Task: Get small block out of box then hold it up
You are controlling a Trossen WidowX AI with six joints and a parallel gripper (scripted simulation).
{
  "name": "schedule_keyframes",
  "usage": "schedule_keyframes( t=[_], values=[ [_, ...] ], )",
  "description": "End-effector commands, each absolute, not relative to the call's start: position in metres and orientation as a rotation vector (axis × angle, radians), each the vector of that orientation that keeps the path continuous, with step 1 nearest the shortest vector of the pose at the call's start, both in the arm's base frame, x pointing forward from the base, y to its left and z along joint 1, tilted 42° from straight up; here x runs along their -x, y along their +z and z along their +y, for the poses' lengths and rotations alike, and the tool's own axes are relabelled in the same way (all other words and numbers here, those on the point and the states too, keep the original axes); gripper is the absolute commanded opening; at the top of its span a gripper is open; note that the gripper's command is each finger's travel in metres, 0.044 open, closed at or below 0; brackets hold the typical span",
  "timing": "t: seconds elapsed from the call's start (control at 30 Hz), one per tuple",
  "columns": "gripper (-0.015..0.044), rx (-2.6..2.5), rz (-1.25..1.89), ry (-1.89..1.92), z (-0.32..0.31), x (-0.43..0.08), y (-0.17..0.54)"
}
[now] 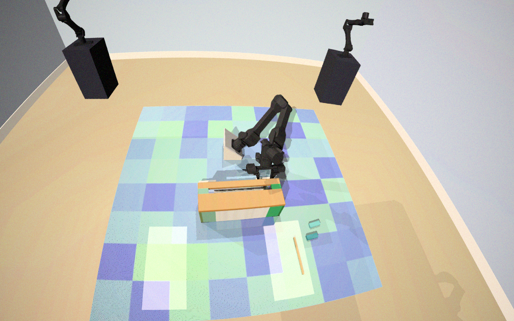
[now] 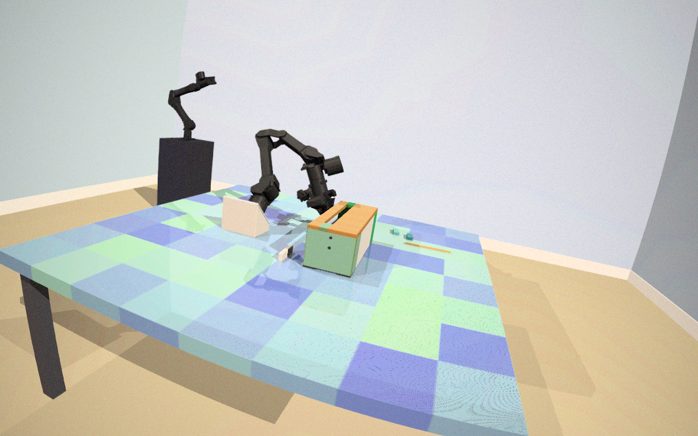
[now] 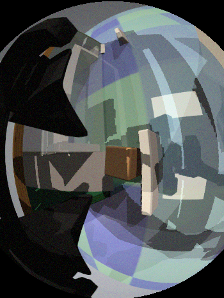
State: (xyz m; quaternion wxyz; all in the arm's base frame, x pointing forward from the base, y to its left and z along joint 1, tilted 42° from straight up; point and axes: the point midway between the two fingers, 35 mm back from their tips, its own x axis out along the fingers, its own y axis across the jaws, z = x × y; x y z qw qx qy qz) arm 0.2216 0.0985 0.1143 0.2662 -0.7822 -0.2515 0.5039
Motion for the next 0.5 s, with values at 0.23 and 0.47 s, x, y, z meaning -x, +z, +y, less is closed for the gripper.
schedule_keyframes(
  t=[0.23,0.47],
  values=[
    [0.0285,2.113,-0.673,1.369,0.11,-0.221,0.099],
    [0.0285,2.113,-0.673,1.368,0.117,-0.219,0.091]
  ],
)
